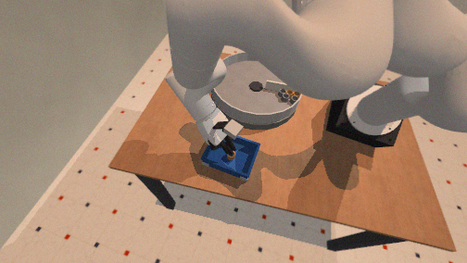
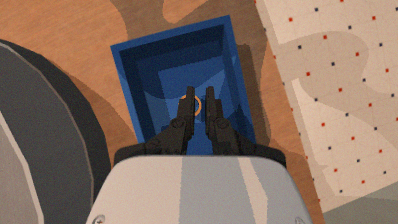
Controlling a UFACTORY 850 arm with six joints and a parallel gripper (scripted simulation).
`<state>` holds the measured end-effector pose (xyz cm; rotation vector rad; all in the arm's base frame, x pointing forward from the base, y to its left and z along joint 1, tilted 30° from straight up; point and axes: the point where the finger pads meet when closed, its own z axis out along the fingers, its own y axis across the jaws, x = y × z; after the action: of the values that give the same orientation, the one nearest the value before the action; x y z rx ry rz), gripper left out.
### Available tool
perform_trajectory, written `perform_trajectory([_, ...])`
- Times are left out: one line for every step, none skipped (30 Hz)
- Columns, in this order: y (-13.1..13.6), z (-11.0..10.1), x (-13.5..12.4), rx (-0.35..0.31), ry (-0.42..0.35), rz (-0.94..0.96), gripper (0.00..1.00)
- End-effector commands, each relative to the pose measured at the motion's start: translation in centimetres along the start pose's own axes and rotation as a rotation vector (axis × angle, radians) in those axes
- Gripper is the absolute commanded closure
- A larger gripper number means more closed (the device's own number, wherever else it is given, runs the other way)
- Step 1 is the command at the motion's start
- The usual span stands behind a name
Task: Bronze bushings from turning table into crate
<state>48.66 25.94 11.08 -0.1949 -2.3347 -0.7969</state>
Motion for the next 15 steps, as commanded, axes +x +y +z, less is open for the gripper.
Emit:
perform_trajectory([0.0, -1.7, 1.3, 0.0, -0.001, -0.001, 0.88])
perform_trajectory([0.1, -2.0, 1.6, 0.0, -0.001, -0.001, 0.88])
perform_trajectory([0.1, -2.4, 1.9, 0.0, -0.001, -0.001, 0.88])
perform_trajectory([0.1, -2.8, 2.2, 0.0, -0.001, -0.001, 0.88])
perform_trajectory([0.1, -3.1, 2.5, 0.0, -0.001, -0.001, 0.88])
perform_trajectory([0.1, -3.4, 2.8, 0.0, -0.001, -0.001, 0.88])
perform_trajectory([0.1, -3.4, 2.8, 0.0, -0.001, -0.001, 0.88])
perform_trajectory([0.1, -3.4, 2.8, 0.0, -0.001, -0.001, 0.88])
perform_trajectory([0.1, -3.7, 3.0, 0.0, -0.001, -0.001, 0.88])
perform_trajectory([0.1, -4.0, 3.2, 0.0, -0.001, -0.001, 0.88])
perform_trajectory([0.1, -4.2, 3.4, 0.0, -0.001, -0.001, 0.88])
perform_trajectory([0.1, -4.4, 3.6, 0.0, -0.001, -0.001, 0.88])
perform_trajectory([0.1, -4.6, 3.8, 0.0, -0.001, -0.001, 0.88])
perform_trajectory([0.1, -4.8, 3.9, 0.0, -0.001, -0.001, 0.88])
perform_trajectory([0.1, -4.9, 4.0, 0.0, -0.001, -0.001, 0.88])
